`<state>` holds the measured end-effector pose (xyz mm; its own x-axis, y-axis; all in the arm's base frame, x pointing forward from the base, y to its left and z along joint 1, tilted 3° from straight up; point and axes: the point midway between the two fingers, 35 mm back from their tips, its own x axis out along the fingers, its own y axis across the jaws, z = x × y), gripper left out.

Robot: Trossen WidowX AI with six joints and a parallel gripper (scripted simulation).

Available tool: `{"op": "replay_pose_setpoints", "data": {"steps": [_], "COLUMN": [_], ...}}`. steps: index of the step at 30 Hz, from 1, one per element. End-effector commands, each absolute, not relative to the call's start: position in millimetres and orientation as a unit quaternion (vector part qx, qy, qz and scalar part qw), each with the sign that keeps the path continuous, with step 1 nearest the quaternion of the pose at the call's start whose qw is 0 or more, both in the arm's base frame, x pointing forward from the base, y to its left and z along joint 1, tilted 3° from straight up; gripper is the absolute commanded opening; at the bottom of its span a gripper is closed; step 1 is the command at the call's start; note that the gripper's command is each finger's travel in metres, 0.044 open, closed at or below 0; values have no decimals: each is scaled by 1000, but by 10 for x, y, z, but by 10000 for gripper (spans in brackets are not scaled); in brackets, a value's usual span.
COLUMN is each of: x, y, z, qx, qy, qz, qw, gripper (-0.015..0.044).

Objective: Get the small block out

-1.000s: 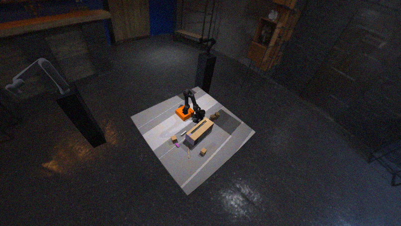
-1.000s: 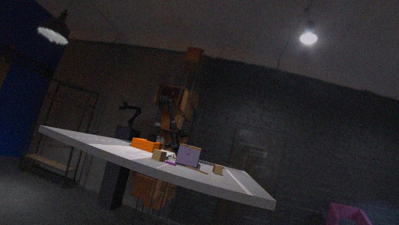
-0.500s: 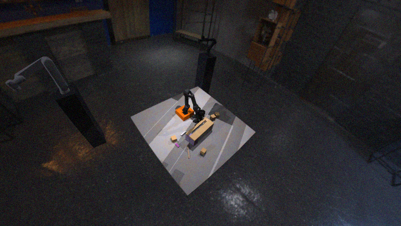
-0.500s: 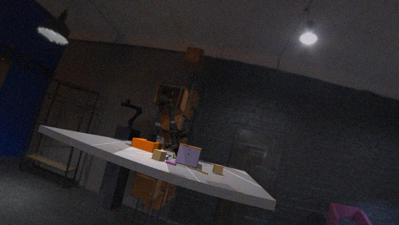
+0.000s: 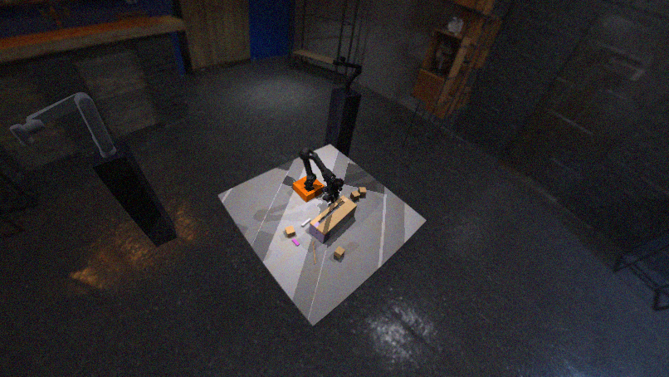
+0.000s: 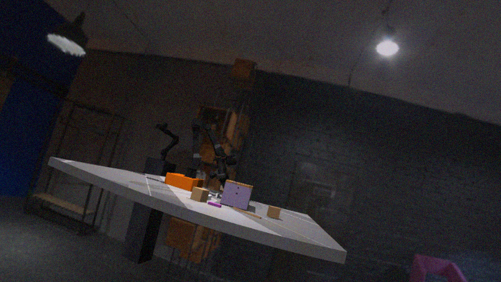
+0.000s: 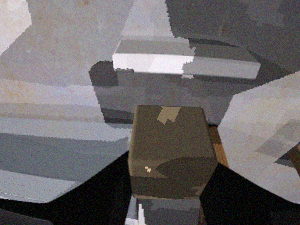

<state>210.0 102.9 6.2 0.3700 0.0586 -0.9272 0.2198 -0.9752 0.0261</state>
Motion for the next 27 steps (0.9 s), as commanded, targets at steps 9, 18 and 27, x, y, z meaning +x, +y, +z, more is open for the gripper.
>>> {"op": "replay_pose_setpoints", "data": {"steps": [9,18,27], "x": [2135,2149,2148], "y": [1312,1490,1558], "z": [490,906,1156], "qx": [823,817,812], "qy": [152,216,258], "qz": [-540,-519,-496], "qw": [87,124,165], "gripper": [0,0,0]}}
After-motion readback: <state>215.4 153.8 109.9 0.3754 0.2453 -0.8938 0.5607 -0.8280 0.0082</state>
